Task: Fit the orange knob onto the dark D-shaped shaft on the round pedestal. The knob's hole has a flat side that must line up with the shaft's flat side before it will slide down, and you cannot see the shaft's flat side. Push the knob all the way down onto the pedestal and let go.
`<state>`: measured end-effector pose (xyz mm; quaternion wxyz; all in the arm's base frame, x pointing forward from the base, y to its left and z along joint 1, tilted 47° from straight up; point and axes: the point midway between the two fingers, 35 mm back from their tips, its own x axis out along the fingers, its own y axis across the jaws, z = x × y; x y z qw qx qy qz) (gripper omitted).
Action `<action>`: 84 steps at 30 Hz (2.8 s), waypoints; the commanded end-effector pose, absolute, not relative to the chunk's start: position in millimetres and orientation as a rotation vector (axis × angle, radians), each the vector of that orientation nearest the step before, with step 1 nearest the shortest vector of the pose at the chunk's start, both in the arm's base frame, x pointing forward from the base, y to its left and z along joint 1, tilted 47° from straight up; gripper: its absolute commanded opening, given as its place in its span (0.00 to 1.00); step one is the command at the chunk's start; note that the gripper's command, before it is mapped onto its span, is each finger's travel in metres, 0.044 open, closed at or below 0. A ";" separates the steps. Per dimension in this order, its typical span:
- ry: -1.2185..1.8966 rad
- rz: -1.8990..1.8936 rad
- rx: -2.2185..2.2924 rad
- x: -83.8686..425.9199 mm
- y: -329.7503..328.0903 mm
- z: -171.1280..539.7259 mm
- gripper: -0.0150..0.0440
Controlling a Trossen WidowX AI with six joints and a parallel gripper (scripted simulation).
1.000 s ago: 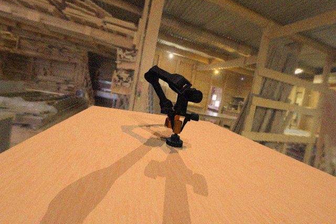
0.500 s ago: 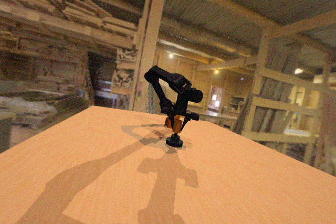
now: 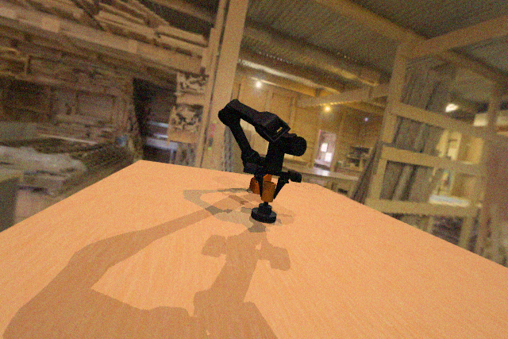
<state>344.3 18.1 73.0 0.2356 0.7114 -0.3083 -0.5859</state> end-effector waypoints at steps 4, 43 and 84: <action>-0.844 -1.601 1.951 344.8 17.2 73.6 0.25; -0.648 -1.619 1.804 345.0 16.8 73.3 0.25; -0.482 -1.623 1.671 344.8 20.4 76.3 0.25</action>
